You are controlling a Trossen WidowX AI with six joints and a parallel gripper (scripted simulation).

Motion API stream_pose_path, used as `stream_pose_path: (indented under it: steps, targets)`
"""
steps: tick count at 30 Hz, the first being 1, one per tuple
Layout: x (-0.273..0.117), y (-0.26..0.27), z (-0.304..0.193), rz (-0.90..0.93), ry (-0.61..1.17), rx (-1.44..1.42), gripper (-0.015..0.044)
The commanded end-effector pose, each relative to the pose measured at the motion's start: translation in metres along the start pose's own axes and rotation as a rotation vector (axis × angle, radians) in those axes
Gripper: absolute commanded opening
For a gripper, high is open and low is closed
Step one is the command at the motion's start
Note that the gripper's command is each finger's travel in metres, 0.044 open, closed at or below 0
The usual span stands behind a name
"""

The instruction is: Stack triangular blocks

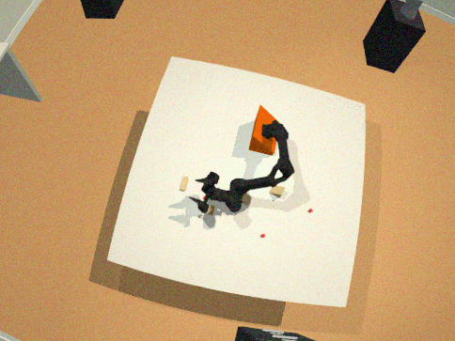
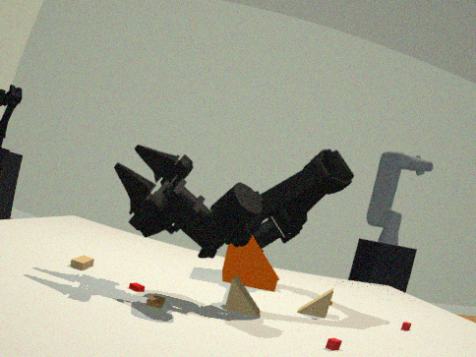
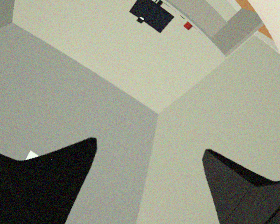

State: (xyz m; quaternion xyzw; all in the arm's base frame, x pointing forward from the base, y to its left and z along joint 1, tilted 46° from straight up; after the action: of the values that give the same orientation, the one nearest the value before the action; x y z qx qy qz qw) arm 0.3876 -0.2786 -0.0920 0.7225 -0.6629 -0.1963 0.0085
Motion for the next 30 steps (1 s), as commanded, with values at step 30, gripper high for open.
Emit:
stream_pose_path:
  steps: [30]
  targets:
    - [-0.082, 0.04, 0.108, 1.509, -1.363, 1.532, 0.044]
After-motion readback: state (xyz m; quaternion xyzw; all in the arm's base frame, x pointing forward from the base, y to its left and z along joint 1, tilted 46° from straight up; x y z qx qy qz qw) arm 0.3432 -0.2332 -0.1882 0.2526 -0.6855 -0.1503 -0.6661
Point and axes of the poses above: the point midway between the two fingers, 35 mm back from their tips, its own x axis out along the fingers, its own y axis across the jaws, z = x × y, the point moved 2 cm from there along -x, back along the fingers, and after that the axes turned 8 degrees about x, right-handed, at the moved point
